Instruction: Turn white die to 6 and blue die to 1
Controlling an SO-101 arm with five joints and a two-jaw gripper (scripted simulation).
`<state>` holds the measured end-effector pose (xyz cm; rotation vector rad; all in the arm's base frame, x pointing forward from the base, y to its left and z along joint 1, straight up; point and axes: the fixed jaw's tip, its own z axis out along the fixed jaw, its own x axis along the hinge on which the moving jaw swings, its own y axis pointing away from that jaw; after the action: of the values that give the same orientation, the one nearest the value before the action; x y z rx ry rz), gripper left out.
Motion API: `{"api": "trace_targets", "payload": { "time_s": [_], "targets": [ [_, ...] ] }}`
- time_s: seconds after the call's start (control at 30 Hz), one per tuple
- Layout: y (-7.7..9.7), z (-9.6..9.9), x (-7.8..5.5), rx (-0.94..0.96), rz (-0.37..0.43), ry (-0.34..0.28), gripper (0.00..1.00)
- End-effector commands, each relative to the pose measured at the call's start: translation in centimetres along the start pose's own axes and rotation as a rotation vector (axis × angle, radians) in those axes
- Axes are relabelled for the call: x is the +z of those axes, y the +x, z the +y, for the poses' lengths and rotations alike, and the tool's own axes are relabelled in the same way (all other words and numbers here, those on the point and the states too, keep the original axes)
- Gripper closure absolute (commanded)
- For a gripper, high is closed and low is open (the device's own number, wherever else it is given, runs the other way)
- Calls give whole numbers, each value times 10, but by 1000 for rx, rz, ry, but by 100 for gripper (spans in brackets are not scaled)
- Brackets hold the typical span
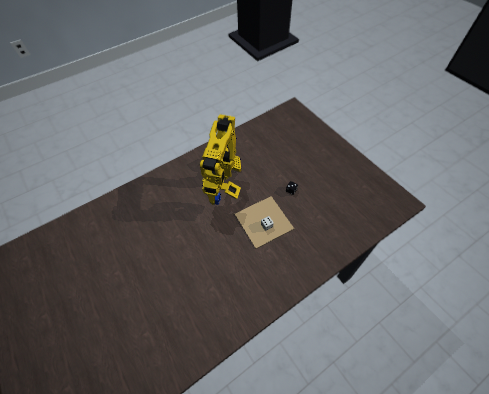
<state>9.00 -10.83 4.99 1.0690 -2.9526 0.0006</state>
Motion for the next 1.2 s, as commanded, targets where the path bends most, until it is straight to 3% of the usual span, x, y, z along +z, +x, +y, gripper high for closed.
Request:
{"api": "trace_targets", "payload": {
  "time_s": [0.0, 1.17],
  "targets": [
    [1, -4, -3, 3, -1, 38, 100],
    [1, -4, 9, 3, -1, 38, 100]
  ]
}}
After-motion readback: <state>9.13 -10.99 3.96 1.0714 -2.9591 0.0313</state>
